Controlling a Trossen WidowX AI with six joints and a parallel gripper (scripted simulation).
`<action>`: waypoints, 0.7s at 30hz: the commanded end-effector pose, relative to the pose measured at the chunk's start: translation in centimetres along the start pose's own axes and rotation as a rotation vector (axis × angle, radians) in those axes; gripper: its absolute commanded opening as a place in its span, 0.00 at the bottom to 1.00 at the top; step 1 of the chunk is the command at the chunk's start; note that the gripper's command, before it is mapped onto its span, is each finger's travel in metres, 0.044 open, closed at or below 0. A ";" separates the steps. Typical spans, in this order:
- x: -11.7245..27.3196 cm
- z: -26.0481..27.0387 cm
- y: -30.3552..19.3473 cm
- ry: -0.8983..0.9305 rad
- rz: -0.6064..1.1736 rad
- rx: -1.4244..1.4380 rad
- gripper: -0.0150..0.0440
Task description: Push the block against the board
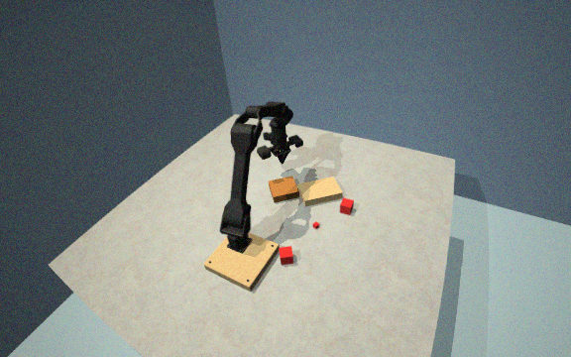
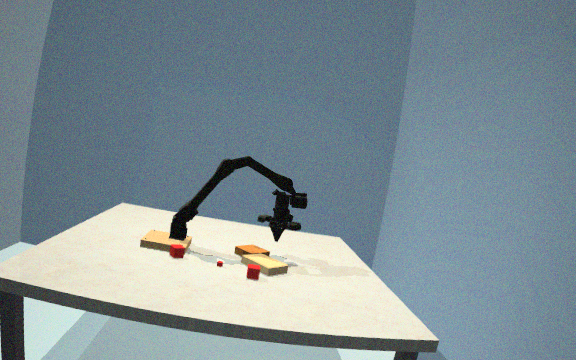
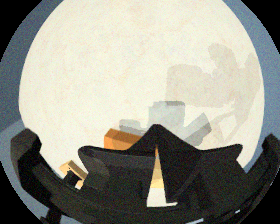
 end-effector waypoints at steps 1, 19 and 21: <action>0.0 0.1 -0.1 0.000 0.000 -0.005 0.25; -5.5 2.5 -2.8 0.006 0.016 -0.226 0.25; -5.5 2.5 -2.8 0.006 0.016 -0.226 0.25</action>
Point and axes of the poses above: the point midway between the two fingers, 35 mm back from their tips, its own x axis back along the fingers, its own z axis across the jaws, y = z × x, the point moved 5 cm from there along x, back along the fingers, and after that the axes turned 9 degrees about -x, right-handed, at the moved point
